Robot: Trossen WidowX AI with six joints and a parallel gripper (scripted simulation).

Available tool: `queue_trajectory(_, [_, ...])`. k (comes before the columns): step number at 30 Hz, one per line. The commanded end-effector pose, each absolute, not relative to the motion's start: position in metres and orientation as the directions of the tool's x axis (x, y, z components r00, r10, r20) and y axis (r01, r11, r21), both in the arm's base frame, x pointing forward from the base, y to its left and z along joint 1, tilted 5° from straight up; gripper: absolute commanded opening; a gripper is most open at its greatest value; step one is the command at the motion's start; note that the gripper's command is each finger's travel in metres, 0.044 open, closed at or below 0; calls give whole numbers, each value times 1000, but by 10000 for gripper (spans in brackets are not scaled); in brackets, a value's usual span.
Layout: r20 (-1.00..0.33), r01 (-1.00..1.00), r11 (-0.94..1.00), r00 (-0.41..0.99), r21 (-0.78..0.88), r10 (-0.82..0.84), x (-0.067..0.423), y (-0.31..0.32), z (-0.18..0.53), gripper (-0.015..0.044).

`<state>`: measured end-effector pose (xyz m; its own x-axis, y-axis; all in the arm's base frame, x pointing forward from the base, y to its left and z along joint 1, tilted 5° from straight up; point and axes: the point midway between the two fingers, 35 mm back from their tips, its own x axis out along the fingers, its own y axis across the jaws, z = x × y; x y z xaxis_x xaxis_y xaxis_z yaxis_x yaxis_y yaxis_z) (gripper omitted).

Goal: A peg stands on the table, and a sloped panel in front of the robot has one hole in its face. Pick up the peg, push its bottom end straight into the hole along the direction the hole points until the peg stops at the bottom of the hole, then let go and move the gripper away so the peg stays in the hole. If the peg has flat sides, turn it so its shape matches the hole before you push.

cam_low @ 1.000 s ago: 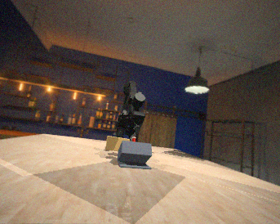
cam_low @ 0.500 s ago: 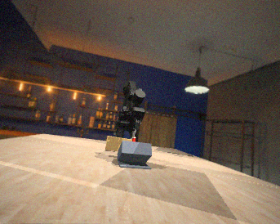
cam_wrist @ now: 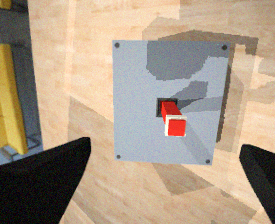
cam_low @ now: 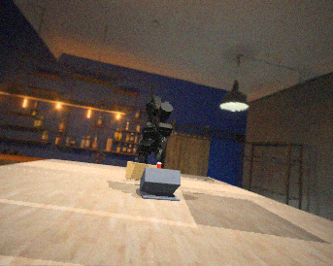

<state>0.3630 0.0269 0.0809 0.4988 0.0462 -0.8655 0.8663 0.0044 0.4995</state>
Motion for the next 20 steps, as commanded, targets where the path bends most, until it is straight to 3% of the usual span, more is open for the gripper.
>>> queue_trajectory(1, [-867, 867, 3, 497, 498, 44, 360, 26, 86, 440])
queue_trajectory(20, [-868, 869, 2, 495, 495, 43, 347, 26, 110, 440])
